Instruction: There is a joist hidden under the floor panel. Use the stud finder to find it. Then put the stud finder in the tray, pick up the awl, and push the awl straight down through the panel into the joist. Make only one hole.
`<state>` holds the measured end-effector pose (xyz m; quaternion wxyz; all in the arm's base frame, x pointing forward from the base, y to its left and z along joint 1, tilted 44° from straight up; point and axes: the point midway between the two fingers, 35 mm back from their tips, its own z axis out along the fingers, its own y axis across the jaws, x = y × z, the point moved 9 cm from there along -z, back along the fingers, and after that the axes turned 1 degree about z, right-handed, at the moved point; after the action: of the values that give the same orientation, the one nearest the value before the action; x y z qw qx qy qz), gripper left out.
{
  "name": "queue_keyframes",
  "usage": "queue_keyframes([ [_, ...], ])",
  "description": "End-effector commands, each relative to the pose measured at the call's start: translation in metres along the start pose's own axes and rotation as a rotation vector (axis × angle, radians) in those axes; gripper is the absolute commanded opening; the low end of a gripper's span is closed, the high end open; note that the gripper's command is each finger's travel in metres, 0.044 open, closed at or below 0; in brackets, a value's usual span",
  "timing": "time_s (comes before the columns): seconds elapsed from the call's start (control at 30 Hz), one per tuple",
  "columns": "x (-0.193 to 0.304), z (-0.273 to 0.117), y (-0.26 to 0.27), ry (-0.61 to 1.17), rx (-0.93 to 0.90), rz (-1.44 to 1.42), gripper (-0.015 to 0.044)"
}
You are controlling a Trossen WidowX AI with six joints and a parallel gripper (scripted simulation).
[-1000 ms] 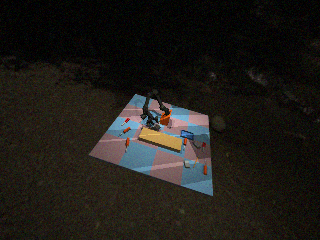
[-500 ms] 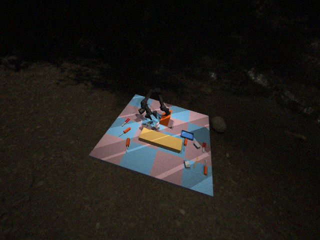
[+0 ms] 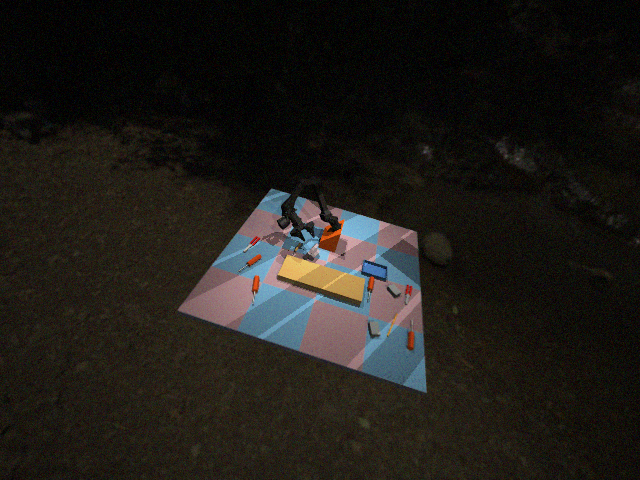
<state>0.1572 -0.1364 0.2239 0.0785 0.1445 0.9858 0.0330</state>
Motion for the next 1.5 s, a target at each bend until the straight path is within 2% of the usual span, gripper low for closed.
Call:
queue_keyframes([
  [0.0,0.0,0.001,0.0,0.002,-0.002,-0.003,0.044],
  [0.1,-0.003,0.011,0.003,0.052,0.035,0.097,0.044],
  [0.27,-0.011,0.045,0.018,0.16,0.222,0.424,0.044],
  [0.47,-0.015,0.081,0.04,0.122,0.514,0.772,0.044],
  [0.6,-0.014,0.103,0.057,-0.02,0.699,0.974,0.044],
  [0.7,-0.011,0.117,0.068,-0.139,0.801,1.022,0.044],
  [0.87,-0.008,0.129,0.08,-0.318,0.868,1.138,0.044],
  [1.07,-0.001,0.143,0.094,-0.581,0.897,1.241,0.044],
  [1.3,0.006,0.154,0.107,-0.883,0.821,1.391,0.044],
  [1.47,0.007,0.155,0.109,-0.927,0.801,1.419,0.044],
])
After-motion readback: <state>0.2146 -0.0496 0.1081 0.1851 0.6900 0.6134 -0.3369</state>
